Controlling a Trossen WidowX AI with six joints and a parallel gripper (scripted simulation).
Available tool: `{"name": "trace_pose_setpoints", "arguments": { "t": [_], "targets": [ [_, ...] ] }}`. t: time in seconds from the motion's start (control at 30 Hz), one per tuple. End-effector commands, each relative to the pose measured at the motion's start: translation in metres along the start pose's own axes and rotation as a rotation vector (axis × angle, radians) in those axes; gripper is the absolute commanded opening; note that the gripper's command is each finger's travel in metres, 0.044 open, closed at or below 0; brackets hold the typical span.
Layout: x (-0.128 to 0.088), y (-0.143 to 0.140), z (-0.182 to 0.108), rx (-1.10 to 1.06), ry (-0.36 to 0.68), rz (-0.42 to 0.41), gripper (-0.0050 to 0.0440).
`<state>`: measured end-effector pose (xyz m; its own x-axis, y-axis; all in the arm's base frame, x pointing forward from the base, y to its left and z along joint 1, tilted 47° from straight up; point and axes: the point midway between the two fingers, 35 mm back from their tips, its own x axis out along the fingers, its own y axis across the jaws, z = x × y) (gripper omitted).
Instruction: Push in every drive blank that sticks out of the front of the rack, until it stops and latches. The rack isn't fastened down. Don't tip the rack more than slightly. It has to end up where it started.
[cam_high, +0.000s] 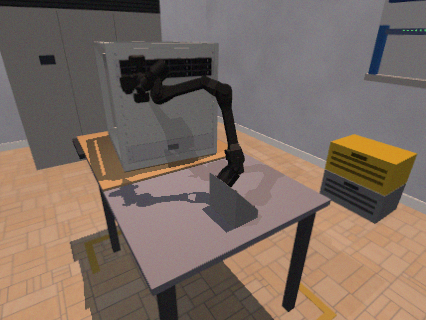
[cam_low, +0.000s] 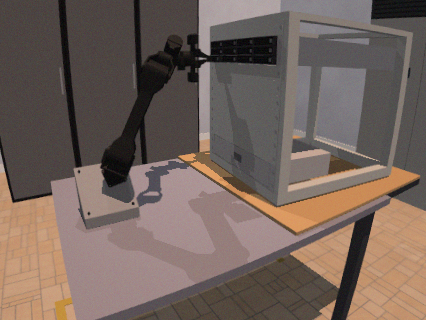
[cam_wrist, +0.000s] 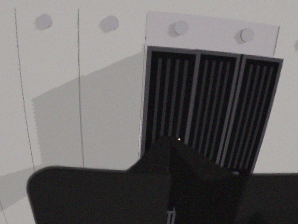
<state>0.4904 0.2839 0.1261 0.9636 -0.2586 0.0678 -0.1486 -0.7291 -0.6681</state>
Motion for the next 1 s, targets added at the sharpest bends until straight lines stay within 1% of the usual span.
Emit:
{"name": "trace_pose_setpoints", "arguments": {
  "t": [0.0, 0.97],
  "targets": [
    [0.0039, -0.0072, -0.0038, 0.020, 0.008, -0.008, -0.0050],
    [0.0093, -0.0072, -0.0046, 0.020, 0.008, -0.008, -0.0050]
  ]
}}
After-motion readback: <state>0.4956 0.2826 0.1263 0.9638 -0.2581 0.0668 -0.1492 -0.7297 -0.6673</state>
